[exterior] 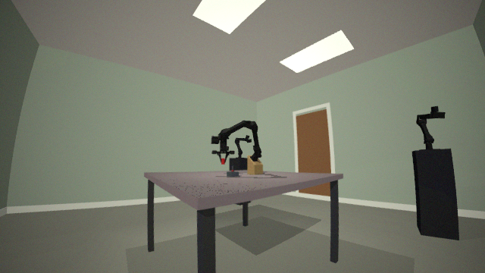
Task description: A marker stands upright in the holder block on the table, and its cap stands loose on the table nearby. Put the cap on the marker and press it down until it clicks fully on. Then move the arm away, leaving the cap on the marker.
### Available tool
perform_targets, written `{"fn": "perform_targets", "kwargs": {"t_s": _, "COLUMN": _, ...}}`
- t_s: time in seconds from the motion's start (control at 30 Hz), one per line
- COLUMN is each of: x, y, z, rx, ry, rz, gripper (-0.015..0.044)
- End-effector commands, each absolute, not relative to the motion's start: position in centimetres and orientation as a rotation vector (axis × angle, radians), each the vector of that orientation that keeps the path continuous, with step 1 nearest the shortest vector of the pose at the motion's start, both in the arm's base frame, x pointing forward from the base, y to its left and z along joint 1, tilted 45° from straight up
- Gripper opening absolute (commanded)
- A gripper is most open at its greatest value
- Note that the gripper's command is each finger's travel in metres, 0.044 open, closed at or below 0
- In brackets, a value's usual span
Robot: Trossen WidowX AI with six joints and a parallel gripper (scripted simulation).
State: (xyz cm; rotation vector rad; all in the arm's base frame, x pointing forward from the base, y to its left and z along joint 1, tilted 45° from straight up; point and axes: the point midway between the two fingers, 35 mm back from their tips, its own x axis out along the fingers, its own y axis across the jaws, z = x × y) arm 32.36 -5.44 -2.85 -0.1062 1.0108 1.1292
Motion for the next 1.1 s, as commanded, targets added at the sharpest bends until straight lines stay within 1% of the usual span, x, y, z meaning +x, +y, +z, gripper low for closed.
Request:
{"fn": "perform_targets", "kwargs": {"t_s": 0.0, "x": 32.0, "y": -4.8, "z": -1.8, "rx": -0.100, "ry": 1.011, "rz": 1.128, "gripper": 0.0000}}
{"fn": "perform_targets", "kwargs": {"t_s": 0.83, "x": 29.3, "y": -0.8, "z": 4.0, "rx": -0.094, "ry": 1.009, "rz": 1.133, "gripper": 0.0000}}
{"fn": "perform_targets", "kwargs": {"t_s": 1.07, "x": 29.1, "y": -0.3, "z": 3.9, "rx": -0.093, "ry": 1.009, "rz": 1.133, "gripper": 0.0000}}
